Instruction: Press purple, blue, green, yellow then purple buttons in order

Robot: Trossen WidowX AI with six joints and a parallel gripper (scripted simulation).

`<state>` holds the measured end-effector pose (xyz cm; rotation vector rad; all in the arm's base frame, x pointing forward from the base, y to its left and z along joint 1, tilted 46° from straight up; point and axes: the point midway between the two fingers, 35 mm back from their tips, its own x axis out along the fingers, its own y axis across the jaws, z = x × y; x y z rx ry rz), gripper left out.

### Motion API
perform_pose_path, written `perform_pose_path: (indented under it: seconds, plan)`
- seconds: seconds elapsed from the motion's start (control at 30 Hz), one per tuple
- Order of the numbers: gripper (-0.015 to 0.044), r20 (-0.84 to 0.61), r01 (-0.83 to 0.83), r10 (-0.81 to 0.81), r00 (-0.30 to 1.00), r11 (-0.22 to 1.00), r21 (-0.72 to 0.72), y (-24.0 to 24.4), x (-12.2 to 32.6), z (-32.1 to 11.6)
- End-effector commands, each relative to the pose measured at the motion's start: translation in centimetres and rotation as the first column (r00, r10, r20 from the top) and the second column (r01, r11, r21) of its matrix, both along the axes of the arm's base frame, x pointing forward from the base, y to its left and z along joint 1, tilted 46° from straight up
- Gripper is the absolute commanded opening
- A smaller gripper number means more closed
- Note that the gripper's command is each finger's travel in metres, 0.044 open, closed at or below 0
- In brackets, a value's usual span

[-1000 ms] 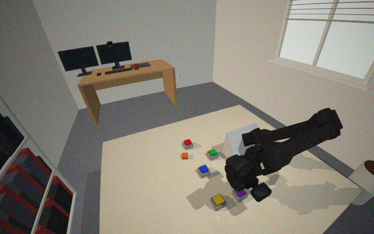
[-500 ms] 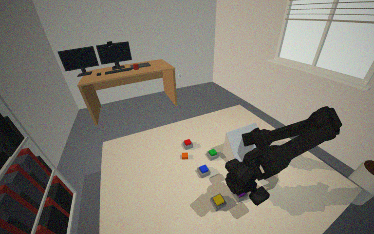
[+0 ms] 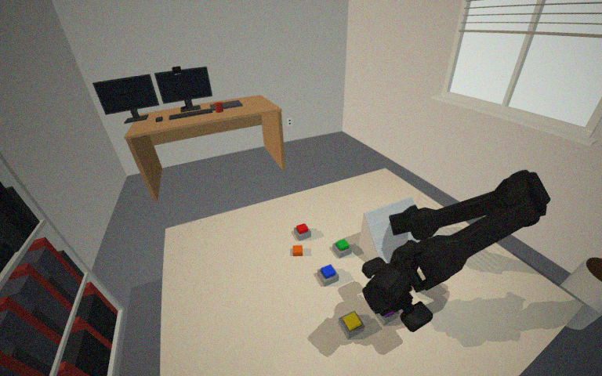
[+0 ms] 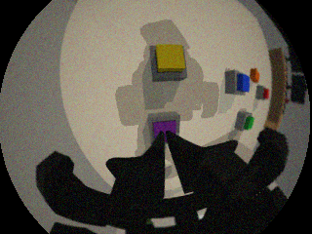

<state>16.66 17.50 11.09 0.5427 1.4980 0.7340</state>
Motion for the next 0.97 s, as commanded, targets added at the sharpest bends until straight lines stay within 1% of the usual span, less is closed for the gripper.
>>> perform_pose_path:
  seconds: [0.0, 0.27, 0.4, 0.47, 0.53, 0.8, 0.9, 0.93]
  plan:
    - [0.002, -0.005, 0.005, -0.005, 1.0, 1.0, -0.005, 0.0, 0.0, -0.1]
    - [0.002, 0.0, 0.0, 0.0, 1.0, 1.0, -0.001, -0.1, 0.0, 0.1]
    - [0.002, -0.005, 0.004, -0.004, 1.0, 1.0, -0.006, -2.2, 0.2, 2.0]
    - [0.002, -0.005, 0.004, -0.004, 1.0, 1.0, -0.006, -2.4, 0.2, 2.1]
    - [0.0072, -0.006, 0.007, -0.007, 1.0, 1.0, -0.008, -2.5, 0.7, 2.5]
    - [0.0283, -0.005, 0.008, -0.008, 1.0, 1.0, -0.009, -4.8, 5.6, 7.3]
    - [0.0361, -0.003, 0.005, -0.005, 1.0, 1.0, -0.008, -5.0, 6.0, 7.7]
    - [0.0361, -0.003, 0.005, -0.005, 1.0, 1.0, -0.008, -5.0, 6.0, 7.7]
